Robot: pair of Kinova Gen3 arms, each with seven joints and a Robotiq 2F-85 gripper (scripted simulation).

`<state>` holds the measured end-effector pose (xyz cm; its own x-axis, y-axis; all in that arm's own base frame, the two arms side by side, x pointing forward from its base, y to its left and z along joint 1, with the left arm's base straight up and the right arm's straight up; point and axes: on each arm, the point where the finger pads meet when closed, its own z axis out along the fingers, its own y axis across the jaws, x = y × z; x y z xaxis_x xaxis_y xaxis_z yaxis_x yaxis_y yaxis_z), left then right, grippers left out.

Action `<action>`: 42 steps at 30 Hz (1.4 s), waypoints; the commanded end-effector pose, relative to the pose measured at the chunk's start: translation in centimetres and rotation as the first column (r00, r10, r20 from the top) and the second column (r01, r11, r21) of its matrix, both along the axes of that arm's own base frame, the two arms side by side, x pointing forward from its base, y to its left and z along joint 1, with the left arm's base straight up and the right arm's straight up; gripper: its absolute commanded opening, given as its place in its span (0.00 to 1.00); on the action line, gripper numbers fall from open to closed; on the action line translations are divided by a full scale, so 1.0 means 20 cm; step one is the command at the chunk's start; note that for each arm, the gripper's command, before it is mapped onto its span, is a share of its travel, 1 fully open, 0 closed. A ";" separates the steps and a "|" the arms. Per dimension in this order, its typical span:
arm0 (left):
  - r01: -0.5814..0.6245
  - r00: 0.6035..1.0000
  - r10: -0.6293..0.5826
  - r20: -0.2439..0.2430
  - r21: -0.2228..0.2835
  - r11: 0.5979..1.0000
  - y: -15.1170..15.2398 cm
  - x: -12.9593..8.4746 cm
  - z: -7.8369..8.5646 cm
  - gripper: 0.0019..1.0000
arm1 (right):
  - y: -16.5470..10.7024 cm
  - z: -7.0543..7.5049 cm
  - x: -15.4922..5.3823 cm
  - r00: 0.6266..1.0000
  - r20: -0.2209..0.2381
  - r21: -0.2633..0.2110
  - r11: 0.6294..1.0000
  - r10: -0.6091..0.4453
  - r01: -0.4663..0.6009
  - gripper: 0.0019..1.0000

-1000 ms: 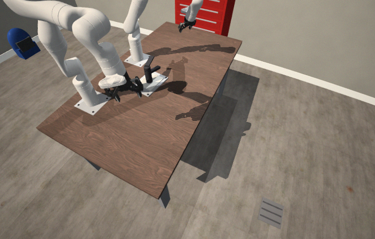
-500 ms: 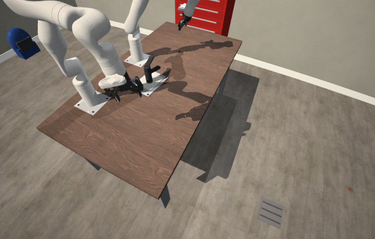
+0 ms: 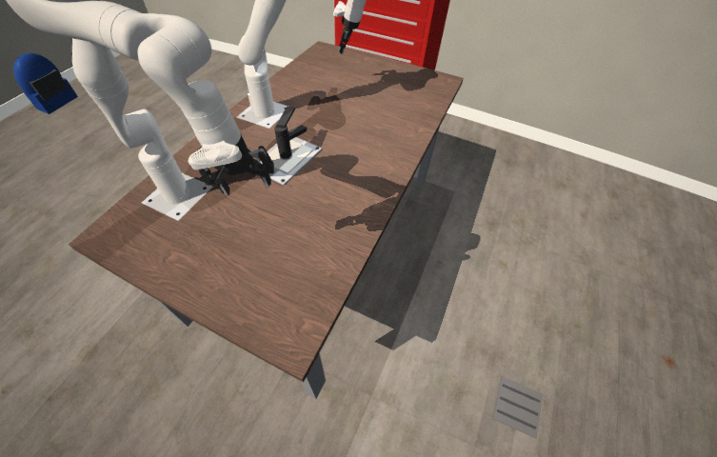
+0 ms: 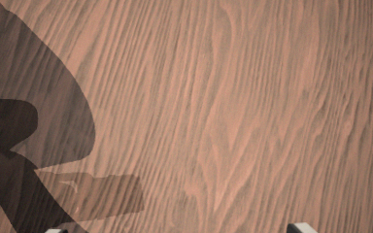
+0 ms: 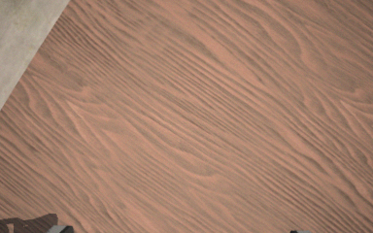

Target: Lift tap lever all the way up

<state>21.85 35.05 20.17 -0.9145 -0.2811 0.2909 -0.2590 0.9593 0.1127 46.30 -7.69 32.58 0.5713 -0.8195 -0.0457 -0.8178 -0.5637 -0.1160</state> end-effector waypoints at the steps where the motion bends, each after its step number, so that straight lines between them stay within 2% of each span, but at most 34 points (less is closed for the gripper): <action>1: -0.137 0.990 0.137 0.035 0.007 0.990 0.08 -0.11 -0.02 1.00 | 0.00 0.00 0.00 1.000 0.002 0.000 1.000 0.000 0.000 1.00; 4: -0.184 0.982 0.184 0.047 0.010 0.983 0.10 -0.14 -0.02 1.00 | 0.00 0.00 0.00 1.000 0.002 0.000 1.000 0.000 0.000 1.00; 6: -0.275 0.959 0.273 0.071 0.014 0.961 0.14 -0.21 -0.02 1.00 | 0.00 0.00 0.00 1.000 0.002 0.000 1.000 0.000 0.000 1.00; 9: -0.318 0.945 0.315 0.083 0.016 0.948 0.16 -0.25 -0.02 1.00 | 0.00 0.00 0.00 1.000 0.002 0.000 1.000 0.000 0.000 1.00; 11: -0.400 0.912 0.396 0.106 0.018 0.916 0.20 -0.31 -0.03 1.00 | 0.00 0.00 0.00 1.000 0.002 0.000 1.000 0.000 0.000 1.00; 12: -0.400 0.912 0.396 0.106 0.018 0.916 0.20 -0.31 -0.03 1.00 | 0.00 0.00 0.00 1.000 0.002 0.000 1.000 0.000 0.000 1.00; 13: -0.439 0.893 0.434 0.117 0.019 0.898 0.22 -0.35 -0.03 1.00 | 0.00 0.00 0.00 1.000 0.002 0.000 1.000 0.000 0.000 1.00; 16: -0.439 0.893 0.434 0.117 0.019 0.898 0.22 -0.35 -0.03 1.00 | 0.00 0.00 0.00 1.000 0.002 0.000 1.000 0.000 0.000 1.00; 19: -0.545 0.831 0.537 0.148 0.019 0.838 0.27 -0.45 -0.03 1.00 | 0.00 0.00 0.00 1.000 0.002 0.000 1.000 0.000 0.000 1.00; 20: -0.545 0.831 0.537 0.148 0.019 0.838 0.27 -0.45 -0.03 1.00 | 0.00 0.00 0.00 1.000 0.002 0.000 1.000 0.000 0.000 1.00; 22: -0.608 0.785 0.597 0.167 0.017 0.794 0.30 -0.51 -0.03 1.00 | 0.00 0.00 0.00 1.000 0.002 0.000 1.000 0.000 0.000 1.00; 23: -0.608 0.785 0.597 0.167 0.017 0.794 0.30 -0.51 -0.03 1.00 | 0.00 0.00 0.00 1.000 0.002 0.000 1.000 0.000 0.000 1.00; 25: -0.664 0.737 0.650 0.185 0.015 0.748 0.33 -0.57 -0.03 1.00 | 0.00 0.00 0.00 1.000 0.002 0.000 1.000 0.000 0.000 1.00; 26: -0.664 0.737 0.650 0.185 0.015 0.748 0.33 -0.57 -0.03 1.00 | 0.00 0.00 0.00 1.000 0.002 0.000 1.000 0.000 0.000 1.00; 29: -0.735 0.665 0.717 0.209 0.011 0.678 0.37 -0.66 -0.03 1.00 | 0.00 0.00 0.00 1.000 0.002 0.000 1.000 0.000 0.000 1.00; 30: -0.735 0.665 0.717 0.209 0.011 0.678 0.37 -0.66 -0.03 1.00 | 0.00 0.00 0.00 1.000 0.002 0.000 1.000 0.000 0.000 1.00; 31: -0.756 0.641 0.737 0.217 0.010 0.655 0.38 -0.68 -0.03 1.00 | 0.00 0.00 0.00 1.000 0.002 0.000 1.000 0.000 0.000 1.00; 33: -0.756 0.641 0.737 0.217 0.010 0.655 0.38 -0.68 -0.03 1.00 | 0.00 0.00 0.00 1.000 0.002 0.000 1.000 0.000 0.000 1.00; 42: -0.884 0.448 0.853 0.269 -0.007 0.467 0.45 -0.89 -0.02 1.00 | 0.00 0.00 0.00 1.000 0.002 0.000 1.000 0.000 0.000 1.00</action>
